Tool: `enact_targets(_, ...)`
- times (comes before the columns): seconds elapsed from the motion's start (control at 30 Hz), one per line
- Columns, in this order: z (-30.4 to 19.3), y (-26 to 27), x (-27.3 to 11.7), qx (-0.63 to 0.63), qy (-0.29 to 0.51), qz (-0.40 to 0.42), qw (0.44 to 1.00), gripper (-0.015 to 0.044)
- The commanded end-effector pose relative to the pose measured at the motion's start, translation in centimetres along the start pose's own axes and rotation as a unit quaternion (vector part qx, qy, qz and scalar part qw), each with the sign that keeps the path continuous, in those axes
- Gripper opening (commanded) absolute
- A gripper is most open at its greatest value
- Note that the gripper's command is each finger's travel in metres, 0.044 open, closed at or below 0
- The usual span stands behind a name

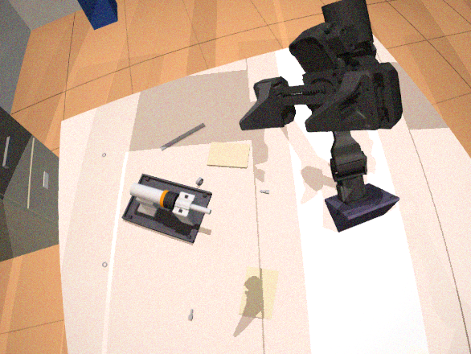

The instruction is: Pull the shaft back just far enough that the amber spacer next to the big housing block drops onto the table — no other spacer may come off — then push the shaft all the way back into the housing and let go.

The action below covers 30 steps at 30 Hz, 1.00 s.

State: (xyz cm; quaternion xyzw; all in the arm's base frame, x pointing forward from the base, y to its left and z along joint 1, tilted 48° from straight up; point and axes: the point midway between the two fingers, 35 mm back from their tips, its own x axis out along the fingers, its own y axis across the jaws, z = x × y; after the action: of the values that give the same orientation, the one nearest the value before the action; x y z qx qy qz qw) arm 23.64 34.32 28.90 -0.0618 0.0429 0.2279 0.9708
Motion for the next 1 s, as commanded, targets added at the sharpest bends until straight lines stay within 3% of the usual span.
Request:
enact_targets(0.0, -3.9, -4.7, 2.6, -0.011, 0.042, -0.095, 0.995, 0.0440)
enact_targets(0.33, -13.5, -18.9, 4.4, -0.047, 0.146, -0.347, 0.925, 0.0440)
enact_targets(0.67, -22.1, -32.2, -1.8, -0.104, 0.249, -0.576, 0.772, 0.0440)
enact_targets(0.77, -23.1, -33.9, -3.3, -0.114, 0.263, -0.607, 0.741, 0.0440)
enact_targets(0.97, -23.2, -33.7, -3.7, -0.114, 0.263, -0.607, 0.741, 0.0440)
